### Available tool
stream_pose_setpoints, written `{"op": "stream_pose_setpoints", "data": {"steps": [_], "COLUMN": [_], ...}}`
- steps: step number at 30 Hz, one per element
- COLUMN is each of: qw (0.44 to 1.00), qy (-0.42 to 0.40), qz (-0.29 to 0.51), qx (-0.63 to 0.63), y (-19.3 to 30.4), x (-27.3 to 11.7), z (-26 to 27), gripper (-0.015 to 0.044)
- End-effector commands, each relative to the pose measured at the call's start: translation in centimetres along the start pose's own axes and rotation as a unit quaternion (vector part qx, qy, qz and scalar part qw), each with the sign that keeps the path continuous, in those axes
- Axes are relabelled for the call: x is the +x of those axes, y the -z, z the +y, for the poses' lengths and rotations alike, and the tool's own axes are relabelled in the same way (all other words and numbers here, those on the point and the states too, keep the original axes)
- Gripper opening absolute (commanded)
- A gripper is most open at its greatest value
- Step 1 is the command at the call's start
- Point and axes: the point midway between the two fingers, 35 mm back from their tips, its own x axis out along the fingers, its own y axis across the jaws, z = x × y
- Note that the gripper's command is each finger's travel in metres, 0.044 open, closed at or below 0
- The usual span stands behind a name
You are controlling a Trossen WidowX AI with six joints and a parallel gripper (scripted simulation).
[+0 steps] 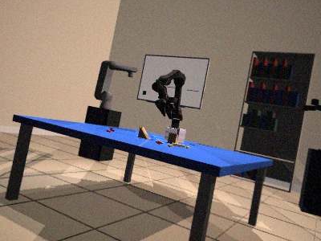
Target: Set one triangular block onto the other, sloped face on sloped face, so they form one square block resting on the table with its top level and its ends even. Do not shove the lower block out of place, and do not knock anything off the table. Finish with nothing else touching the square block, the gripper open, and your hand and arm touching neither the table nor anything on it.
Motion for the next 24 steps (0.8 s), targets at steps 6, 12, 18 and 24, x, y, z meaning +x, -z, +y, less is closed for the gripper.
{"op": "stream_pose_setpoints", "data": {"steps": [6, 12, 18, 24], "qw": [0.999, 0.999, 0.999, 0.999], "qy": [-0.040, -0.051, -0.051, -0.051], "qz": [0.018, 0.009, 0.009, 0.009], "qx": [-0.004, -0.008, -0.008, -0.008], "y": [14.6, 19.5, 19.5, 19.6], "x": [-2.2, -3.0, -2.9, -2.0], "z": [-1.2, -0.1, -0.1, -0.1], "gripper": [0.0440, 0.0440, 0.0440, 0.0440]}}
